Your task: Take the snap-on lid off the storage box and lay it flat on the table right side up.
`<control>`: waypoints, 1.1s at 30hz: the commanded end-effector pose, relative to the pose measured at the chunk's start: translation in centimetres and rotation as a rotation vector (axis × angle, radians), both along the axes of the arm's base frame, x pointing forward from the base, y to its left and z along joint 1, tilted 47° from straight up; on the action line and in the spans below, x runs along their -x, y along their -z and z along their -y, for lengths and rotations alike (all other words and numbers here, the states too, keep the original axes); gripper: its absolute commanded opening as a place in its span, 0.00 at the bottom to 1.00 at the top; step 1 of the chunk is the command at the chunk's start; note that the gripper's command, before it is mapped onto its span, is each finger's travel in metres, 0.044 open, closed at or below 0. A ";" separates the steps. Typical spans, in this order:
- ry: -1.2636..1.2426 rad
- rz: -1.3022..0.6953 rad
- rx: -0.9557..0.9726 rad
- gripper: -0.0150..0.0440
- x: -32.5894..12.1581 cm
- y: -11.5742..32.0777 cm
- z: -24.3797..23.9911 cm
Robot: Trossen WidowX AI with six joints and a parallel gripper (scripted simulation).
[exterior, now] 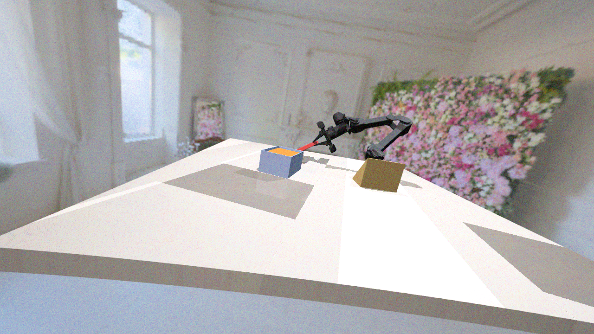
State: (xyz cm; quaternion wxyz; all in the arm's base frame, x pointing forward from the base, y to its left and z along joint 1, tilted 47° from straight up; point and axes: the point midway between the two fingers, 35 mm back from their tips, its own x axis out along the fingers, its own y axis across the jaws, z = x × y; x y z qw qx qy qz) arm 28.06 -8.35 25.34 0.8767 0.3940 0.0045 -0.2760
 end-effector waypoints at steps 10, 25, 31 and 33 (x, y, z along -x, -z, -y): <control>0.010 -0.015 0.000 0.25 -0.1 1.2 1.0; 0.010 -0.015 0.001 0.25 -0.3 2.0 1.9; 0.010 -0.015 0.001 0.25 -0.4 2.3 2.2; 0.010 -0.015 0.002 0.25 -0.4 2.4 2.3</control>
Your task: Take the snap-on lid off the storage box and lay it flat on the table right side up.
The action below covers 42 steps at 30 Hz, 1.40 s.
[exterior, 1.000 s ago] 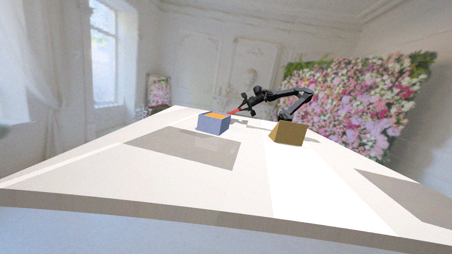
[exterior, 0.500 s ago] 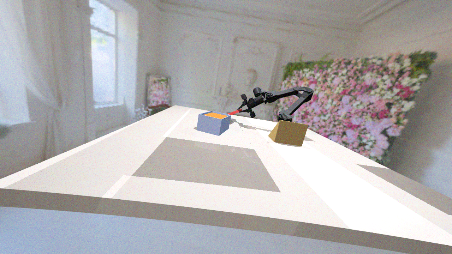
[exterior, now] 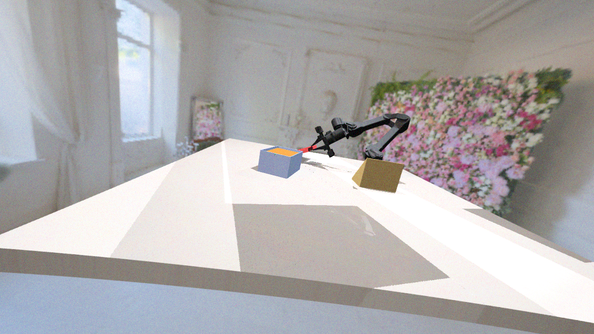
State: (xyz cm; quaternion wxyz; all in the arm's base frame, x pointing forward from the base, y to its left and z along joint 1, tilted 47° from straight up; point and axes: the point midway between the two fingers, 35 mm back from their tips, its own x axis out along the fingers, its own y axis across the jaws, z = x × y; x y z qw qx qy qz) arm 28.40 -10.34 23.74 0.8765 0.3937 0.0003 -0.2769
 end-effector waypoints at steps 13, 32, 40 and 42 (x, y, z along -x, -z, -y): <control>0.005 -0.021 0.000 0.25 -0.2 1.5 1.1; 0.005 -0.021 0.000 0.76 -0.1 1.2 1.3; 0.005 -0.022 0.000 1.00 1.5 1.6 1.2; 0.005 -0.022 0.000 1.00 1.9 1.7 1.2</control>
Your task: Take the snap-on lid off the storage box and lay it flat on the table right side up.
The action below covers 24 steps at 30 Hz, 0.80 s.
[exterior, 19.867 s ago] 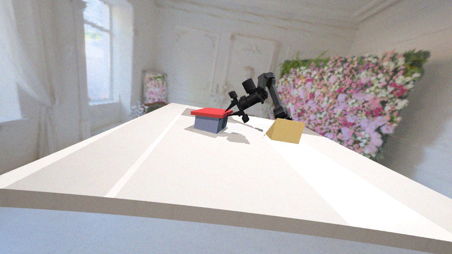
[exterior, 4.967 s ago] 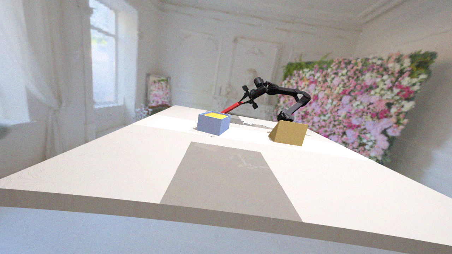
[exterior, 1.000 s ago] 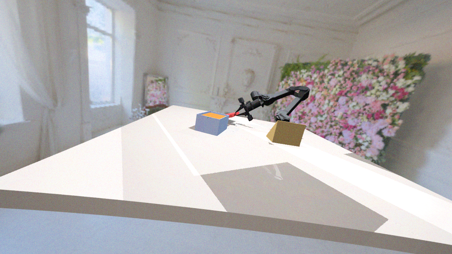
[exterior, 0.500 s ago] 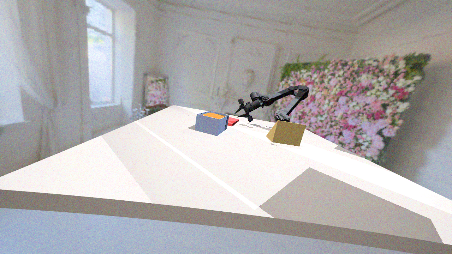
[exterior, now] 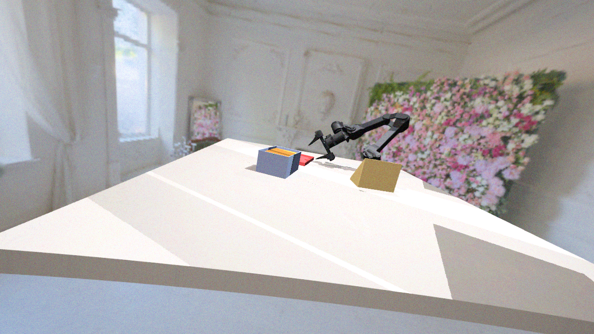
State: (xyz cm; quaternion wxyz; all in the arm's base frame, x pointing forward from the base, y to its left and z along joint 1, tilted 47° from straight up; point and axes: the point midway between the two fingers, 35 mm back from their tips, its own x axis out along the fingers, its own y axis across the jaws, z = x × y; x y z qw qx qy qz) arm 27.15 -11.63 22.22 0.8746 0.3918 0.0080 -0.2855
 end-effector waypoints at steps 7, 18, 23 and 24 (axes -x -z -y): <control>-0.005 -0.001 0.002 1.00 2.0 0.5 -0.1; -0.005 -0.002 0.003 1.00 4.1 1.1 -0.2; -0.005 -0.003 0.003 1.00 5.1 1.3 -0.2; -0.005 -0.003 0.003 1.00 5.3 1.4 -0.3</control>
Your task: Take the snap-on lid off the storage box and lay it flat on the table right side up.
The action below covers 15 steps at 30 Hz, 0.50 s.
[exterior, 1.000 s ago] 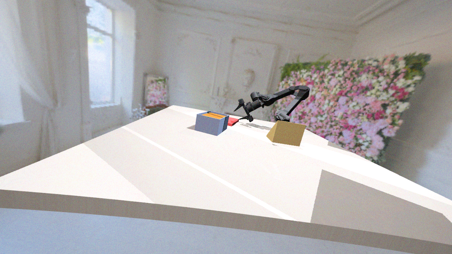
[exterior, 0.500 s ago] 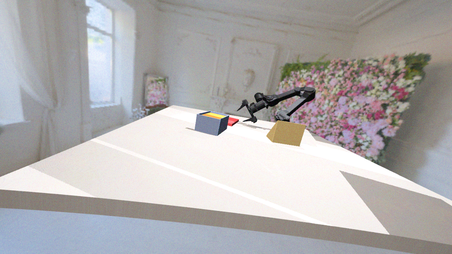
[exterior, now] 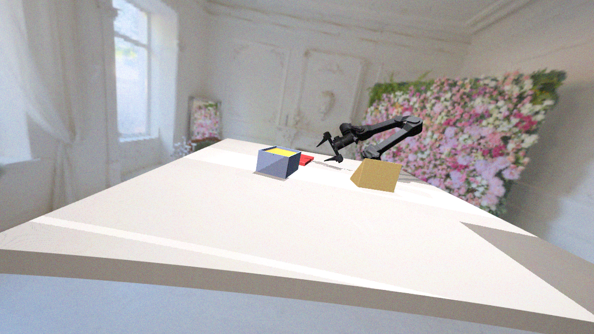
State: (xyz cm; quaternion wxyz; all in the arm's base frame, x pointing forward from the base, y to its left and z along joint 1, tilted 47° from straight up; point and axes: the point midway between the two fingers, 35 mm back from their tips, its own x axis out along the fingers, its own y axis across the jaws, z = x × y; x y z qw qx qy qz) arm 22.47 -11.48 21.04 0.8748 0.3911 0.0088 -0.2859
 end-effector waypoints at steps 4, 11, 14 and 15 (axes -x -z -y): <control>-0.005 -0.001 0.002 1.00 0.5 -0.1 -0.2; -0.005 -0.001 0.001 1.00 1.1 -1.0 -1.3; -0.005 -0.001 0.000 1.00 1.4 -1.3 -1.7; -0.005 -0.001 0.000 1.00 1.5 -1.4 -1.8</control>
